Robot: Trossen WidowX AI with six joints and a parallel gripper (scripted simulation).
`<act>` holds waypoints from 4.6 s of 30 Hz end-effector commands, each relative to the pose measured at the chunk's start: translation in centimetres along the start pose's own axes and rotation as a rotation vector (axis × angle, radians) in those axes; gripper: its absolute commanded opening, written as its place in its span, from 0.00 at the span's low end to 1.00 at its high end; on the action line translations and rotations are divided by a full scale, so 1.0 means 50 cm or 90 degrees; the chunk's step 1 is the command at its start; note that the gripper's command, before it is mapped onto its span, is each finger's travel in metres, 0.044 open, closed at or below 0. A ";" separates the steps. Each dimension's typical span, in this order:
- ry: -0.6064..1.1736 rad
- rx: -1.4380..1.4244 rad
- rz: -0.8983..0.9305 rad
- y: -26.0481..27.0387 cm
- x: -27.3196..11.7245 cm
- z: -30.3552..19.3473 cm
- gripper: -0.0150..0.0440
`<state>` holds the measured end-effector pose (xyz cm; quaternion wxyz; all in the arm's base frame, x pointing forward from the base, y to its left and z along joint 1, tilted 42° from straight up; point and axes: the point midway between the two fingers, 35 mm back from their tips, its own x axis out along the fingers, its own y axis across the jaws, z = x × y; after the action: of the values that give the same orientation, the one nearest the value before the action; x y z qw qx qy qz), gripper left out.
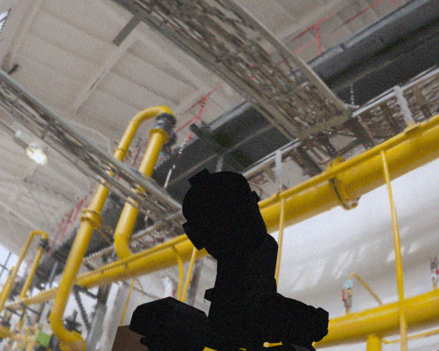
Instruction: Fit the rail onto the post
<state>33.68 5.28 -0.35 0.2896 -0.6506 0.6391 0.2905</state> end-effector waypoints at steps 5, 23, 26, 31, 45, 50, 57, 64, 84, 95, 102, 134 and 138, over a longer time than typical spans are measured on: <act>0.002 -0.003 -0.001 0.000 0.026 -0.001 1.00; 0.004 -0.003 -0.001 0.002 0.064 -0.003 0.78; 0.004 -0.003 -0.001 0.002 0.064 -0.003 0.64; 0.004 -0.003 -0.001 0.002 0.064 -0.003 0.42; 0.004 -0.003 -0.001 0.002 0.064 -0.003 0.25; 0.004 -0.003 -0.001 0.002 0.064 -0.003 0.25; 0.004 -0.003 -0.001 0.003 0.057 -0.002 0.25; 0.003 -0.003 -0.001 0.002 0.050 -0.002 0.25; 0.003 -0.003 -0.001 -0.002 0.030 -0.002 0.25; 0.003 -0.003 -0.001 -0.003 0.019 -0.002 0.25; 0.003 -0.003 -0.001 -0.004 0.012 -0.002 0.25; 0.002 -0.003 -0.001 -0.004 -0.020 -0.001 0.25; 0.002 -0.003 -0.001 -0.004 -0.024 -0.001 0.25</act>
<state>33.67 5.06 0.10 0.2765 -0.6509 0.6465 0.2861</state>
